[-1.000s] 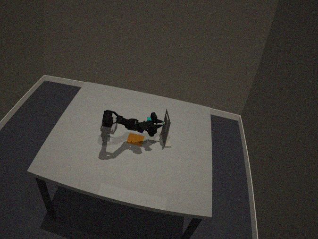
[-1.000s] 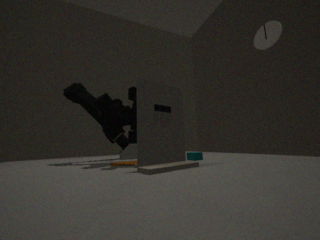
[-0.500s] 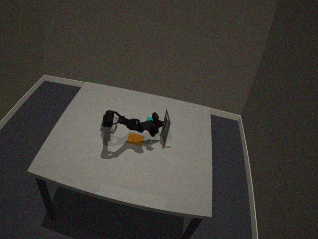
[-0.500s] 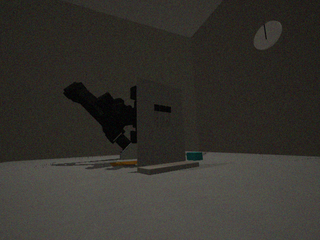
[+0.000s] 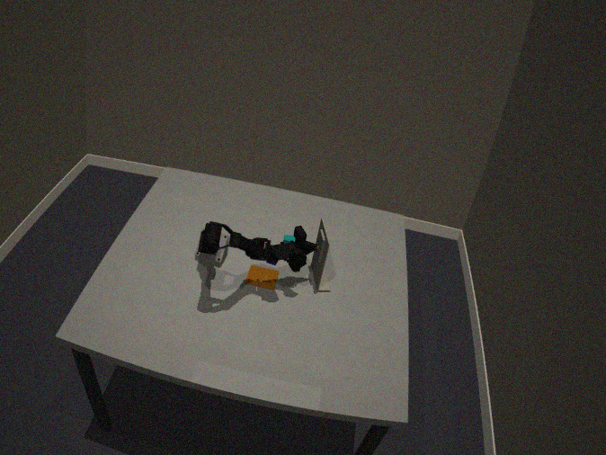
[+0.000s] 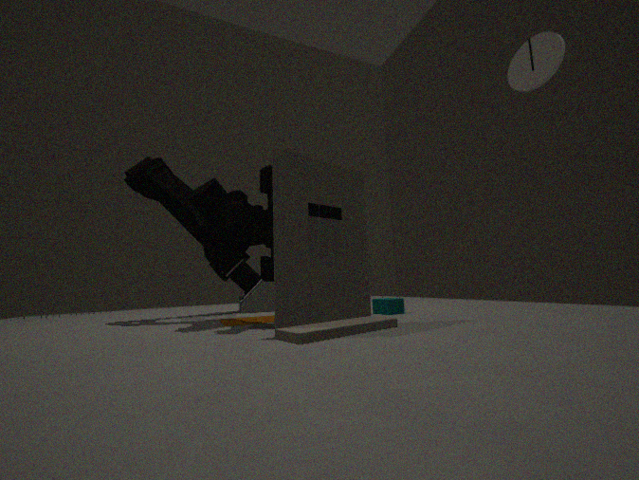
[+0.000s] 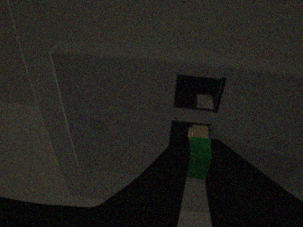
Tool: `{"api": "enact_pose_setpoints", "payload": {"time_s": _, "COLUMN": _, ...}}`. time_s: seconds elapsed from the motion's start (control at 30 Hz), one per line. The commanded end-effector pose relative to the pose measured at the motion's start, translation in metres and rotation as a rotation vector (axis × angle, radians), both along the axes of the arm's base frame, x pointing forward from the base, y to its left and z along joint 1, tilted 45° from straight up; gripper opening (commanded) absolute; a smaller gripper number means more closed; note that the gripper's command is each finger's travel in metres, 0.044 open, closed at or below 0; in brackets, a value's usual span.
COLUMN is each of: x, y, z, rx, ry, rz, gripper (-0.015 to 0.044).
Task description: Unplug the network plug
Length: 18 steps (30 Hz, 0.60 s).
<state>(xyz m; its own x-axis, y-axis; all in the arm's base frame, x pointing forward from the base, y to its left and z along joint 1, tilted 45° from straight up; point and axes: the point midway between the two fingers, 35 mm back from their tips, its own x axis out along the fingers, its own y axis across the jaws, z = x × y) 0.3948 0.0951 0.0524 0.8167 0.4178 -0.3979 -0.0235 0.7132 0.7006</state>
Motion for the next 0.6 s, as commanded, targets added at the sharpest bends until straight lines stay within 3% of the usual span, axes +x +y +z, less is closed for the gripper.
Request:
{"api": "enact_pose_setpoints", "payload": {"time_s": 0.0, "x": -0.0015, "y": -0.0007, "z": 0.0005, "rx": 0.002, "ry": 0.0, "rz": -0.004, "gripper": 0.0}}
{"api": "enact_pose_setpoints", "payload": {"time_s": 0.57, "x": -0.0112, "y": -0.0031, "z": 0.0026, "rx": 0.002, "ry": 0.001, "rz": -0.004, "gripper": 0.0}}
